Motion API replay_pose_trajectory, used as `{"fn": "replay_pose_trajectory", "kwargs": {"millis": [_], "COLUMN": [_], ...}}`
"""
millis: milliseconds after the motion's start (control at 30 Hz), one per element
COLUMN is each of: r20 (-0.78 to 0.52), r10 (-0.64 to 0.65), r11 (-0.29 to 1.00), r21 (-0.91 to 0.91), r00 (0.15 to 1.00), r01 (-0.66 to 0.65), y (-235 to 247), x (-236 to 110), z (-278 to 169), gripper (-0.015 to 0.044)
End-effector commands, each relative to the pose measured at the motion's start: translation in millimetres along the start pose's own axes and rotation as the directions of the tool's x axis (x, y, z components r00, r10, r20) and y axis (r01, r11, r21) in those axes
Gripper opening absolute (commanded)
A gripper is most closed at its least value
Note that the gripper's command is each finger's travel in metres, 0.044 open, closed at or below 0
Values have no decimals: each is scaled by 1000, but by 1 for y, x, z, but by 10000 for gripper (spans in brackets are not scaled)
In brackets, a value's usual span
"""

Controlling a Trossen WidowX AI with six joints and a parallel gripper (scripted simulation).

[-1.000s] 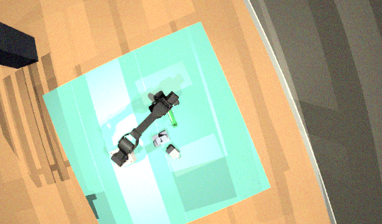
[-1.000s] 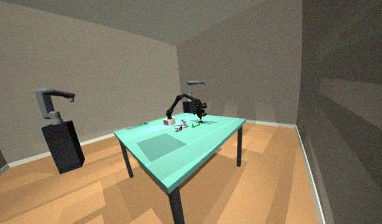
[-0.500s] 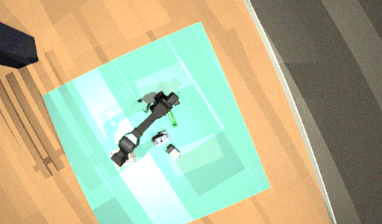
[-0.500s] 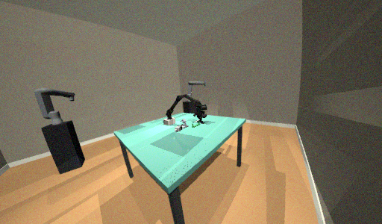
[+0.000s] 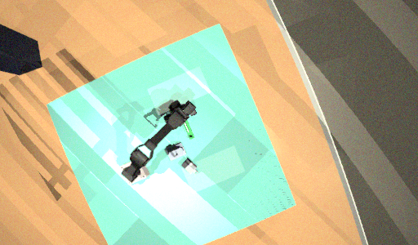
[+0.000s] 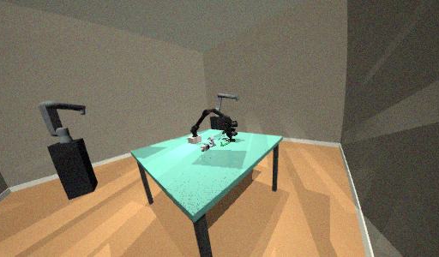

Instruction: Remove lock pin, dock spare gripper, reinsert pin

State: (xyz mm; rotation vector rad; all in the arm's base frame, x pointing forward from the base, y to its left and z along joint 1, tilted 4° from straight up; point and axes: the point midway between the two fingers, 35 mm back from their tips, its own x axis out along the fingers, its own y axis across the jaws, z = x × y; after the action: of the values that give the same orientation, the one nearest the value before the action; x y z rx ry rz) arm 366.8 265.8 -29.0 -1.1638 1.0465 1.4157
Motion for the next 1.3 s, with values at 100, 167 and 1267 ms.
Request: {"fn": "replay_pose_trajectory", "kwargs": {"millis": [100, 167, 1267], "r20": [0, 0, -14], "r10": [-1, -1, 30], "r11": [1000, 1000, 1000], "r21": [-3, -3, 4], "r00": [1000, 1000, 999], "r01": [1, 1, -30], "y": [0, 0, 6], "x": [1, 1, -34], "z": [0, 0, 5], "gripper": [0, 0, 200]}}
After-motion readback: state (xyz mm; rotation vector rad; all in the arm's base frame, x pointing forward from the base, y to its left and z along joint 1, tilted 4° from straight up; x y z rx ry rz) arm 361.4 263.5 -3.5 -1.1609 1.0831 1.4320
